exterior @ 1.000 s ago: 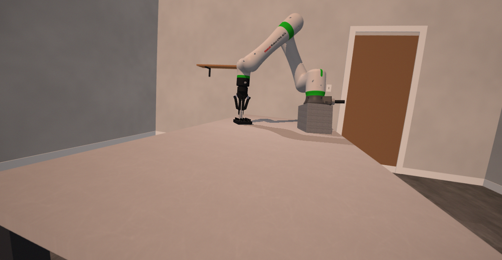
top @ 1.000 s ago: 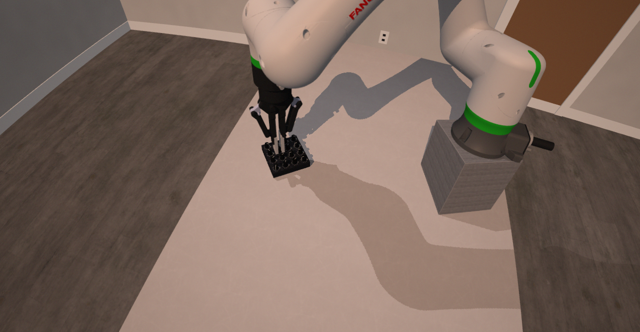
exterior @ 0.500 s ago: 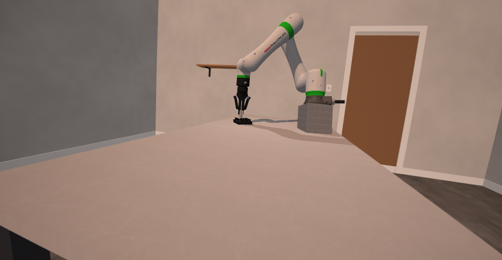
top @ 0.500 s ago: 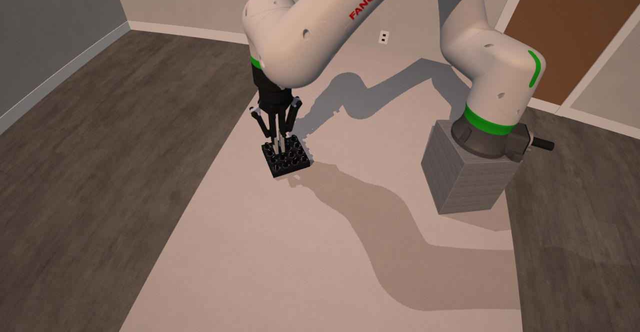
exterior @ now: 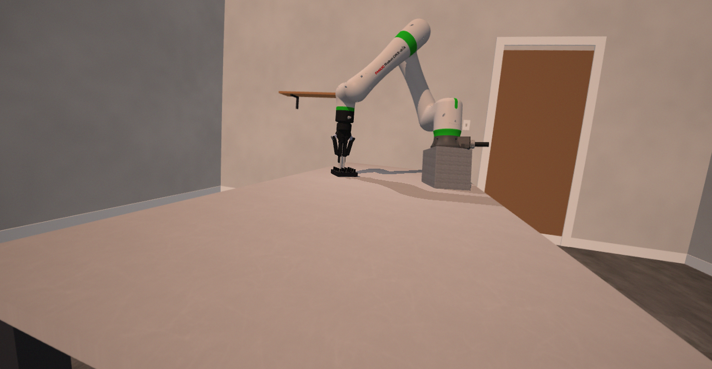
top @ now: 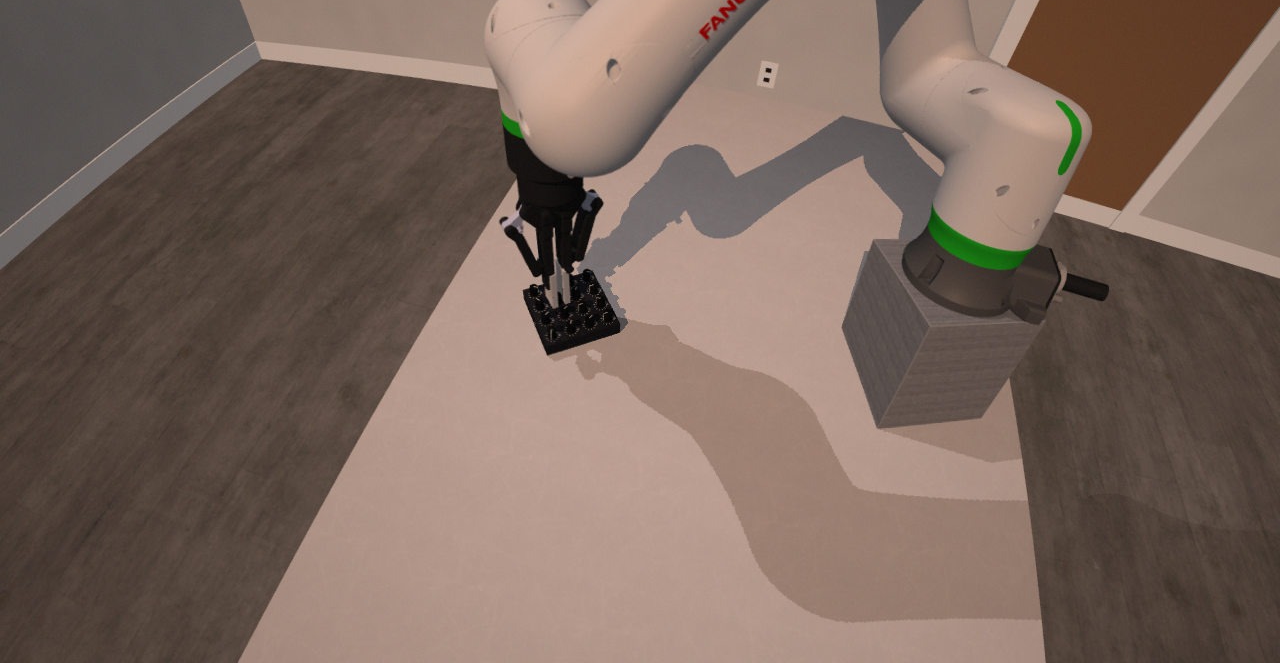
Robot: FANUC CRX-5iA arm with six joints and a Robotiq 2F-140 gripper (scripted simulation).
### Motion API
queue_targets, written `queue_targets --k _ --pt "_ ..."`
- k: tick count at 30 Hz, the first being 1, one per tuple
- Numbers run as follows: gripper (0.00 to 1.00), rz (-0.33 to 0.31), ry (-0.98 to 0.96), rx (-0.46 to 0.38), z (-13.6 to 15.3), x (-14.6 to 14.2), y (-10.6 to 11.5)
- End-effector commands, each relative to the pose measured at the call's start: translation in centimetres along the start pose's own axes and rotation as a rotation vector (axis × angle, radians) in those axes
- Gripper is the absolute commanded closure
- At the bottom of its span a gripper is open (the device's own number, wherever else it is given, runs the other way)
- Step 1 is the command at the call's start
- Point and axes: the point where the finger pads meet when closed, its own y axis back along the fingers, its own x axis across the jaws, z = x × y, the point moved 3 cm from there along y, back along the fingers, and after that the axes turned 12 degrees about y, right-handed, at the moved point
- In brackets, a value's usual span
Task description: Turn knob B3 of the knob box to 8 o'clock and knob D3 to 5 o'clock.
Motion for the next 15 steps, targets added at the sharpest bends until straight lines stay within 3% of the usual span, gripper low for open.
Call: queue_targets --k 1,15 --pt "0.95 -0.001 0.06 -0.001 -0.02 -0.01 0.01" --pt "0.95 -0.001 0.299 -0.001 -0.02 -0.01 0.01"
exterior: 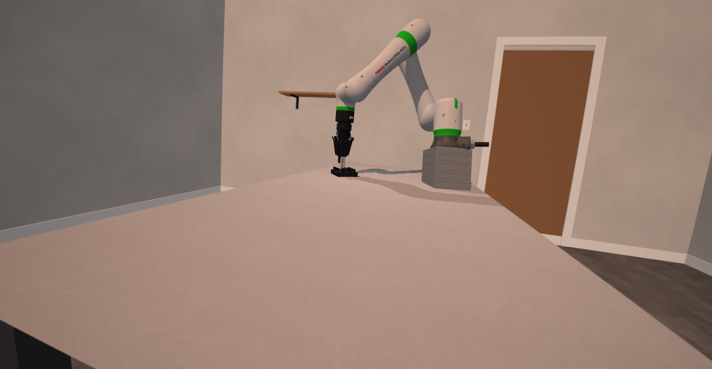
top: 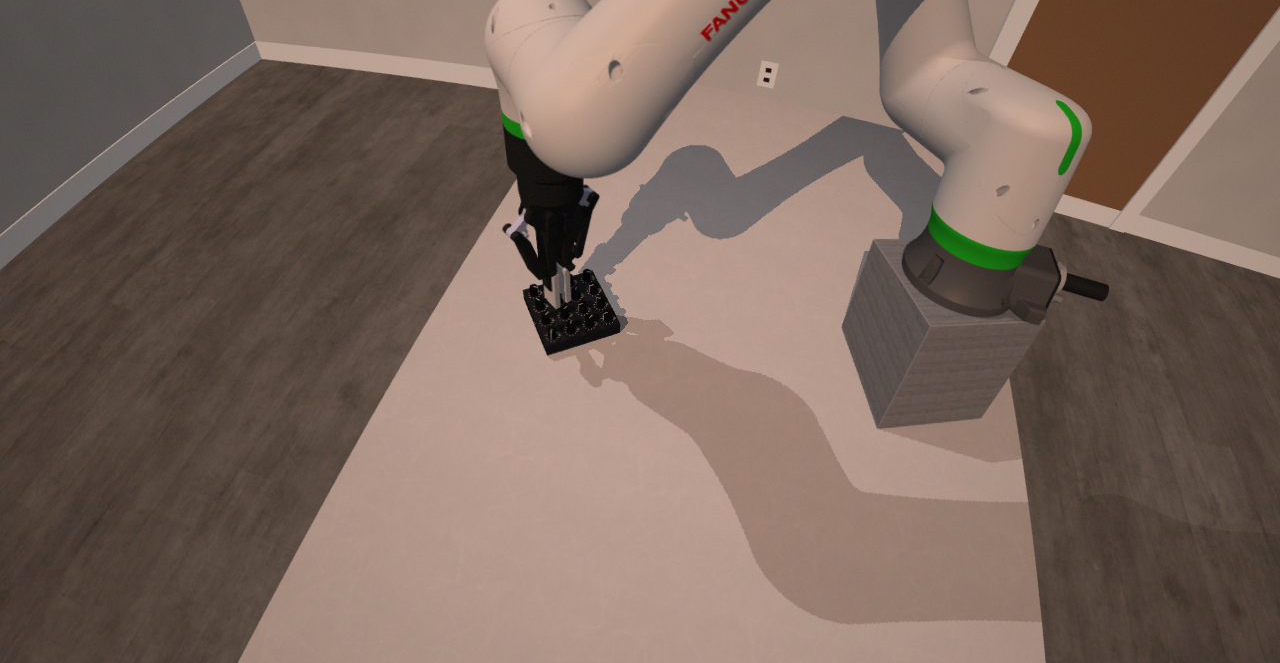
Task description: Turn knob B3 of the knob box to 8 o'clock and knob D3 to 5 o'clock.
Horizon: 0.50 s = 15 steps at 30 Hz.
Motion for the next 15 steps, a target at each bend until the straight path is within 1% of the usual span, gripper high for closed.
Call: queue_targets --k 1,3,5,15 --pt "0.95 -0.003 0.105 -0.004 -0.03 0.0 0.01" --pt "0.95 -0.003 0.153 -0.004 -0.03 0.0 0.01" --pt "0.95 -0.003 0.153 -0.004 -0.03 0.0 0.01" --pt "0.95 -0.003 0.413 -0.003 -0.03 0.0 0.01"
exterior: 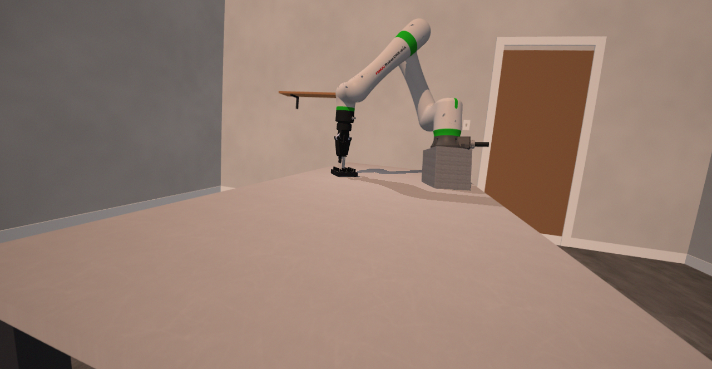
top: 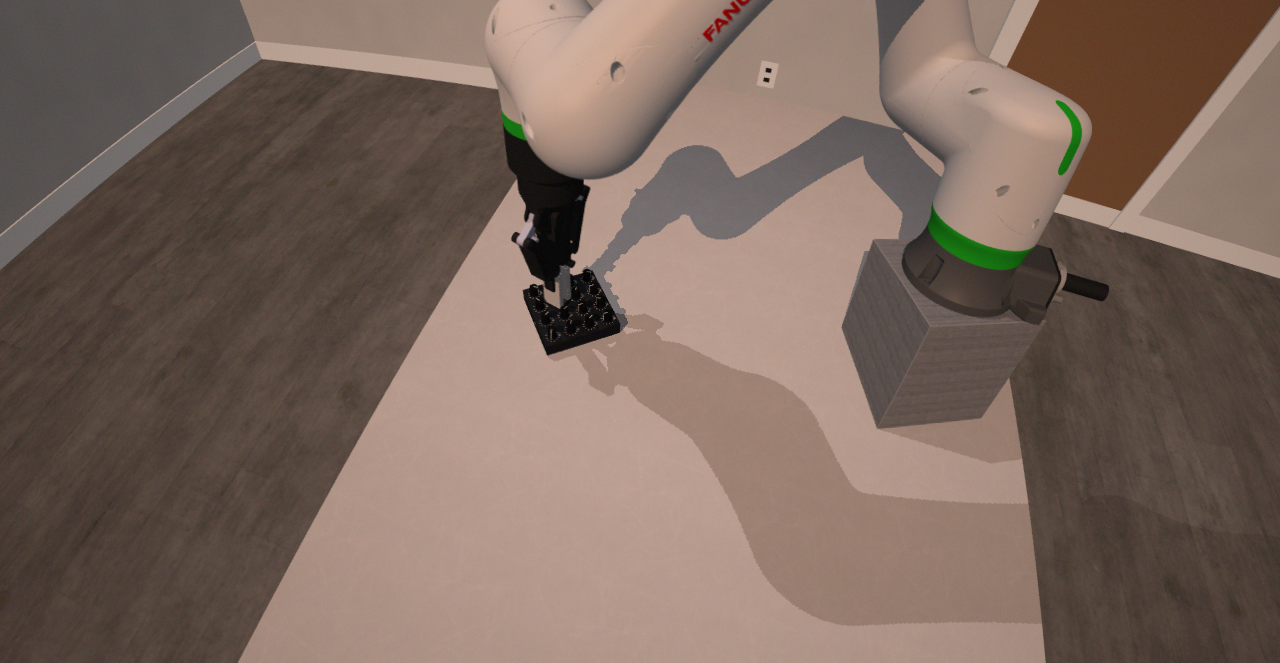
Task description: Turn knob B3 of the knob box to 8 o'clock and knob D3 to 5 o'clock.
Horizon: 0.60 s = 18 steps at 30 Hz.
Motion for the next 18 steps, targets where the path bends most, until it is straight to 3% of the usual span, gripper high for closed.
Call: queue_targets --k 1,18 --pt "0.95 -0.006 0.132 -0.005 -0.04 0.02 0.01" --pt "0.95 -0.007 0.525 -0.003 -0.04 0.02 0.01"
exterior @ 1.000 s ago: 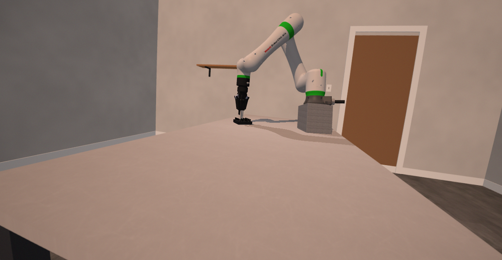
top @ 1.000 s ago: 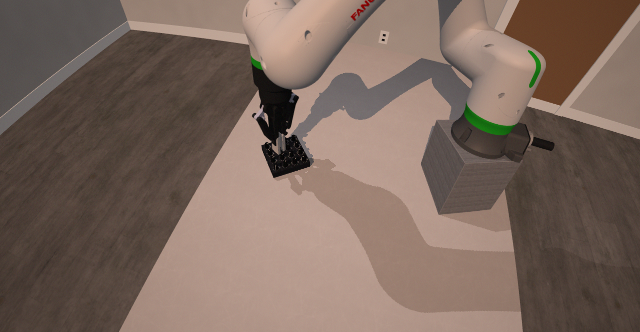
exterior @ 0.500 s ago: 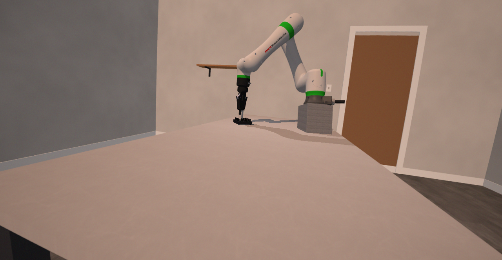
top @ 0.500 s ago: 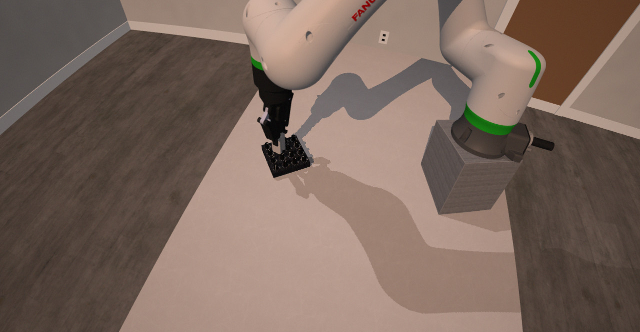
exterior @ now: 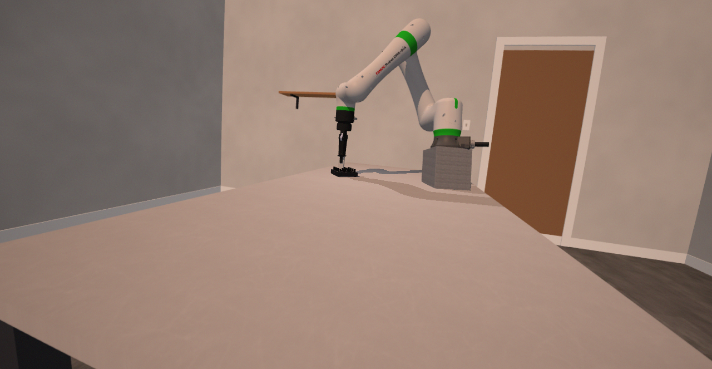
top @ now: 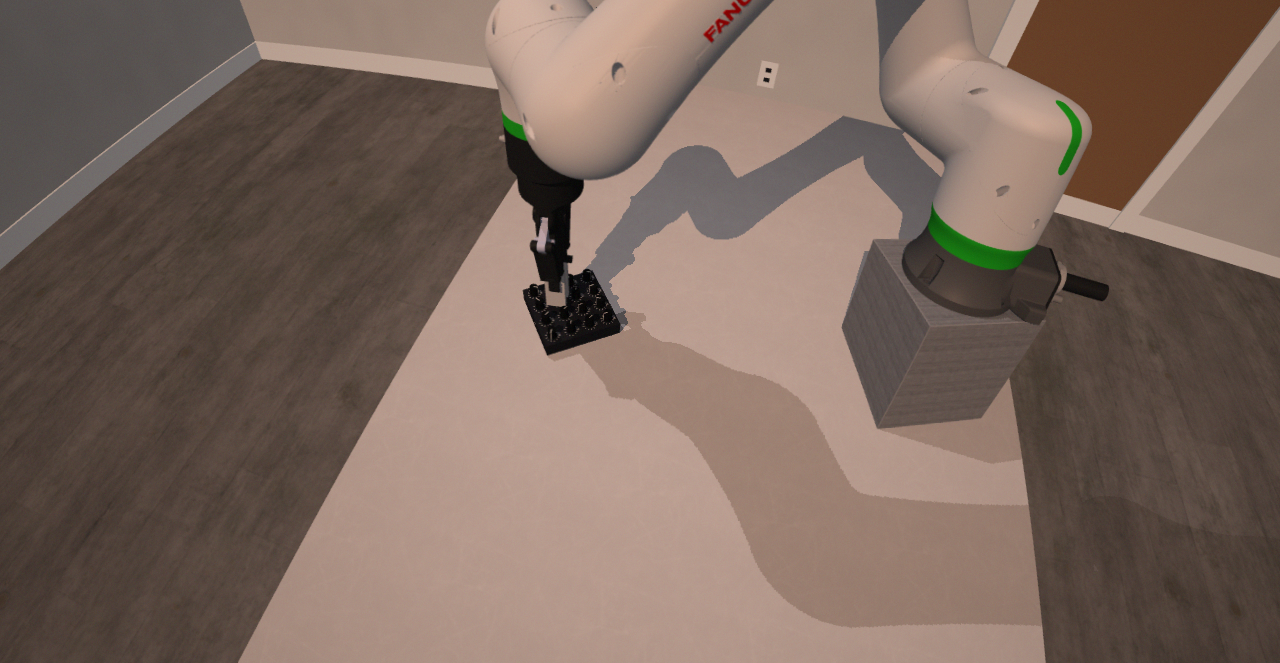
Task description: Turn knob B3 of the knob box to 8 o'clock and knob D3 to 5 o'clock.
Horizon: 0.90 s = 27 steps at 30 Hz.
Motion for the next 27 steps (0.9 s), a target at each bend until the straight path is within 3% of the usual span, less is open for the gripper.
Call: queue_targets --k 1,27 --pt "0.95 -0.009 0.126 -0.003 -0.03 0.04 0.01" --pt "0.95 -0.01 0.504 -0.001 -0.03 0.04 0.01"
